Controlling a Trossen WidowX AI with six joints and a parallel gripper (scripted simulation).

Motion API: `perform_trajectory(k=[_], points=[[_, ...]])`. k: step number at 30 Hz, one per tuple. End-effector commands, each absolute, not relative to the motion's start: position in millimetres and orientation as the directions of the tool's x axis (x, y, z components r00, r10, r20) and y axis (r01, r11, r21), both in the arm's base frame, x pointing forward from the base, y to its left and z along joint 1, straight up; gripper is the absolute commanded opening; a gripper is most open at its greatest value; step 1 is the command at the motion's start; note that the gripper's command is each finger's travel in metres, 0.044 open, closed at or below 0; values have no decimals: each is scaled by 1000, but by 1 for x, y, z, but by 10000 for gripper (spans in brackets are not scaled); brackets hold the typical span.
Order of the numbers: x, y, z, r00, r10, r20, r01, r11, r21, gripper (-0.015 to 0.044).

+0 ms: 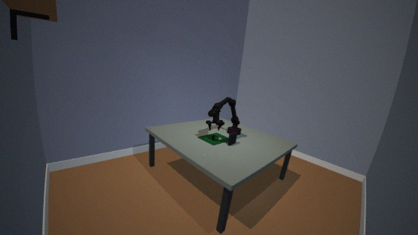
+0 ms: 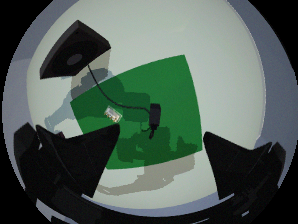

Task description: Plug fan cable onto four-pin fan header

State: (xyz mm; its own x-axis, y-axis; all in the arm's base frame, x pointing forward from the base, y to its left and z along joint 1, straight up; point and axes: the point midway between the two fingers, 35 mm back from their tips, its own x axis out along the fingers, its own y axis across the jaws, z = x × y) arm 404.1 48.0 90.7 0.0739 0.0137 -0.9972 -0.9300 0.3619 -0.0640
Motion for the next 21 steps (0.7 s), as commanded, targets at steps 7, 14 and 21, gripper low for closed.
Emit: perform_trajectory(k=[7,14,21], points=[[399,47,41,47,5,-999,-930,364,-42,440],[400,48,32,47,5,-999,-930,364,-42,440],[401,48,20,47,5,-999,-930,364,-42,440]])
